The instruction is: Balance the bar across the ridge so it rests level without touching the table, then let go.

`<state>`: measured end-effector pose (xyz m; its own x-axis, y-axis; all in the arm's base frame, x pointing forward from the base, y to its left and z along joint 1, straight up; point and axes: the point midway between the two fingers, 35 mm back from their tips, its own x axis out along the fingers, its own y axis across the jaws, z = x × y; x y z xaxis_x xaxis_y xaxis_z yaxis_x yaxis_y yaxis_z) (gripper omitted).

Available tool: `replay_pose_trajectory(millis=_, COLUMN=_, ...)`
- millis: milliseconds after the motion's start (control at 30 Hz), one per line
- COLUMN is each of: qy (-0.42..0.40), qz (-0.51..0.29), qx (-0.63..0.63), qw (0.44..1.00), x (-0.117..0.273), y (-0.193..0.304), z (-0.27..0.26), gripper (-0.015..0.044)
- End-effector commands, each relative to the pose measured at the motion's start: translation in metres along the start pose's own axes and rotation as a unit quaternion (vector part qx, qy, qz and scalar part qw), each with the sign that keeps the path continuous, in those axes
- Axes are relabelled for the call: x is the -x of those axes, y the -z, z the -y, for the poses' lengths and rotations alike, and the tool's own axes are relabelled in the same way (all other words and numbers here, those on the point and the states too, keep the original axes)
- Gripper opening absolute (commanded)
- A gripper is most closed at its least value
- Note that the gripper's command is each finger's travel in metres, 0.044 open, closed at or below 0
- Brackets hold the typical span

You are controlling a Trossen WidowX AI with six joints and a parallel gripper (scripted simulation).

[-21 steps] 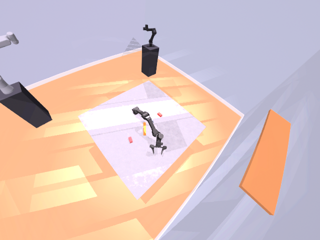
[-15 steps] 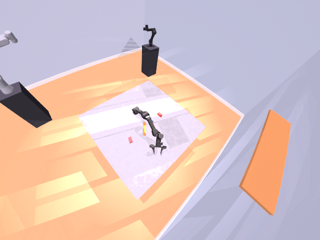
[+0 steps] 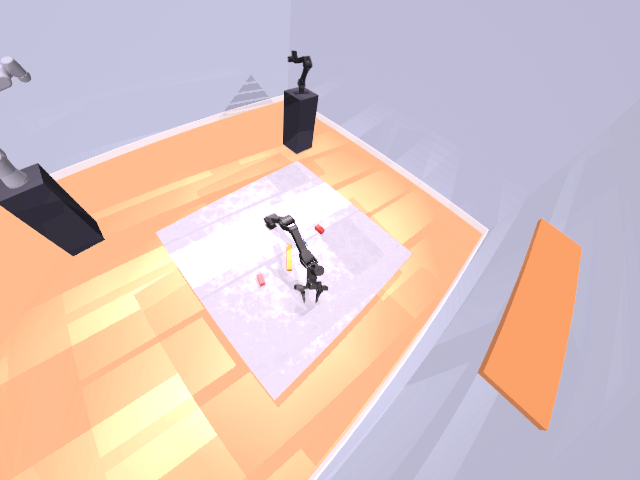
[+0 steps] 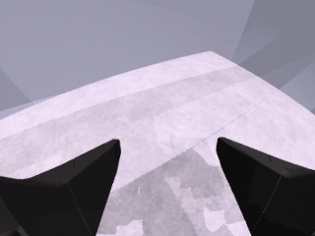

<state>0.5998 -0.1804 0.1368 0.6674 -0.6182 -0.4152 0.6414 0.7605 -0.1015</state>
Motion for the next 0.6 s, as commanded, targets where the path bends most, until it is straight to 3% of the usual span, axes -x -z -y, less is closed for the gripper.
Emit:
replay_pose_trajectory(millis=0, qy=-0.013, qz=-0.049, qx=0.008, qw=0.999, x=0.010, y=0.015, z=0.008, gripper=0.0315)
replay_pose_trajectory(millis=567, qy=-0.051, qz=-0.265, qx=0.016, qw=0.963, x=0.091, y=0.074, z=0.052, gripper=0.0315)
